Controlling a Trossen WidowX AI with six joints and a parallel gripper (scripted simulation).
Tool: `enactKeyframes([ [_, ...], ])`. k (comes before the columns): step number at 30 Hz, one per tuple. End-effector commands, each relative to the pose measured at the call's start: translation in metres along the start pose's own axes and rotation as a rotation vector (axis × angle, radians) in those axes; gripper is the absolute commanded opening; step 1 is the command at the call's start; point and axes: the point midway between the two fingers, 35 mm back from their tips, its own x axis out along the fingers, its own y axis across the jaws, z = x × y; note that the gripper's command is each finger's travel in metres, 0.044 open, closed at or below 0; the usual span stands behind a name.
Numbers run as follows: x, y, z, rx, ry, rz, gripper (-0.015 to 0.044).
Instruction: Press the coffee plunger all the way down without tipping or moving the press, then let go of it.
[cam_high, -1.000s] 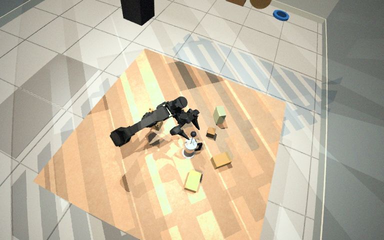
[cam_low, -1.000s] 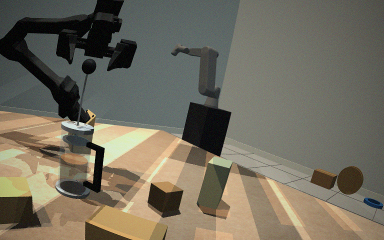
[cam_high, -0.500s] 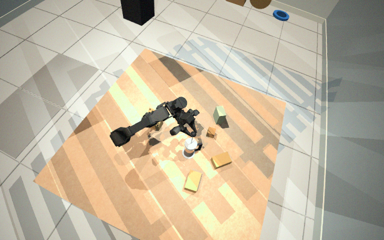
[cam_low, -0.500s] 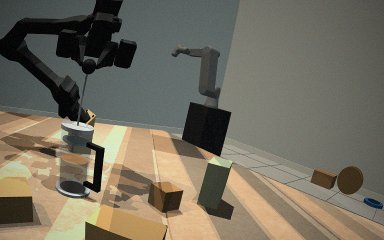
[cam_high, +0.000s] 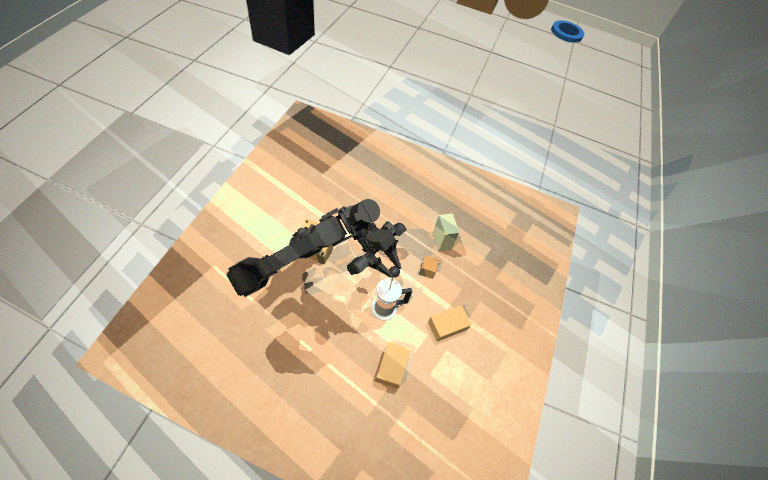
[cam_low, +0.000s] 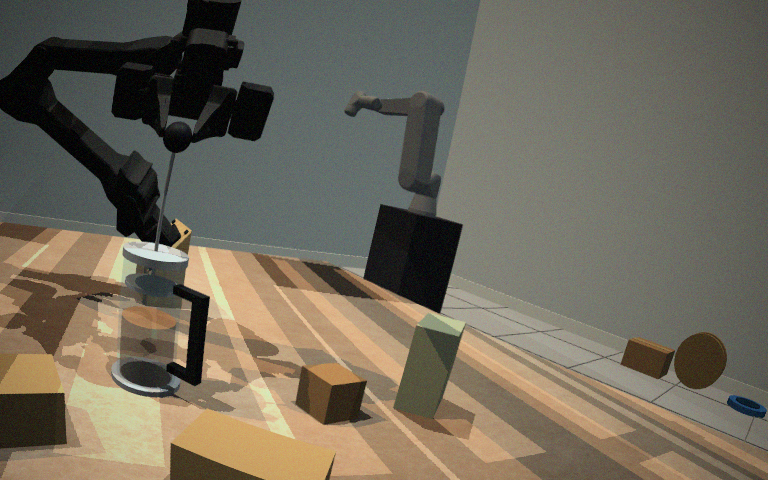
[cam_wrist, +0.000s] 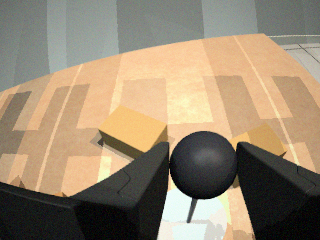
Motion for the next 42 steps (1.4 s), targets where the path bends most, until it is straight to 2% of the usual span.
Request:
enactKeyframes([
  [1,0.007,0.004,-0.011,-0.004,0.016,0.014,0.0125],
  [42,0.047,0.011,-0.065,-0.003,0.008,0.013,0.0125],
])
